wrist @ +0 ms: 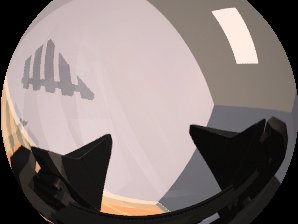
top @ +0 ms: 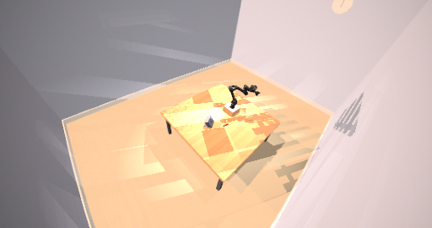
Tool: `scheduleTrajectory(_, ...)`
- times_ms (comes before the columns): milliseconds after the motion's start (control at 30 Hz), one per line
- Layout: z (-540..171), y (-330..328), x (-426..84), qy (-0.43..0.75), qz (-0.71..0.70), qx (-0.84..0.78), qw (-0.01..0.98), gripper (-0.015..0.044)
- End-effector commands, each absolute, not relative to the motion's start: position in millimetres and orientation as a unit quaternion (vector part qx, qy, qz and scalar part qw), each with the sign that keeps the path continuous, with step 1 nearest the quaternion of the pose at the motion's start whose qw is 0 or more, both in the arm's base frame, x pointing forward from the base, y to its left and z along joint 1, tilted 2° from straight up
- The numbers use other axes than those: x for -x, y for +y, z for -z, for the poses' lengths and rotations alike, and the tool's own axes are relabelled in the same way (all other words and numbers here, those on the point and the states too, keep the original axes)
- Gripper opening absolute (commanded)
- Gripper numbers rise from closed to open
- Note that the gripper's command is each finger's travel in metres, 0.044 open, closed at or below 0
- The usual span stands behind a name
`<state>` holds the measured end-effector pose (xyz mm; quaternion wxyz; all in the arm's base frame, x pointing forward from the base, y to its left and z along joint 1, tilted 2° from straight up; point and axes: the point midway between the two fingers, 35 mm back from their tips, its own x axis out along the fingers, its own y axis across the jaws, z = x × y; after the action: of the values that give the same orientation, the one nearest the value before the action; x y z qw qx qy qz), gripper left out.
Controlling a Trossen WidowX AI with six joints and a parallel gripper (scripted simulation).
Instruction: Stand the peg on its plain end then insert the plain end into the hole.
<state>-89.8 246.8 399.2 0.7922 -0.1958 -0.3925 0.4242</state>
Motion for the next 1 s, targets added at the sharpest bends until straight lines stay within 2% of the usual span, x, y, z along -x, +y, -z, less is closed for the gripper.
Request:
scheduleTrajectory(0,-399.2,247.0,89.7,-0.393,-0.424,0.196,0.792,0.0426)
scheduleTrajectory(33,-399.1,247.8,89.6,-0.393,-0.423,0.197,0.792,0.0440)
scheduleTrajectory(967,-367.8,338.3,51.0,-0.375,-0.411,0.275,0.784,0.0440)
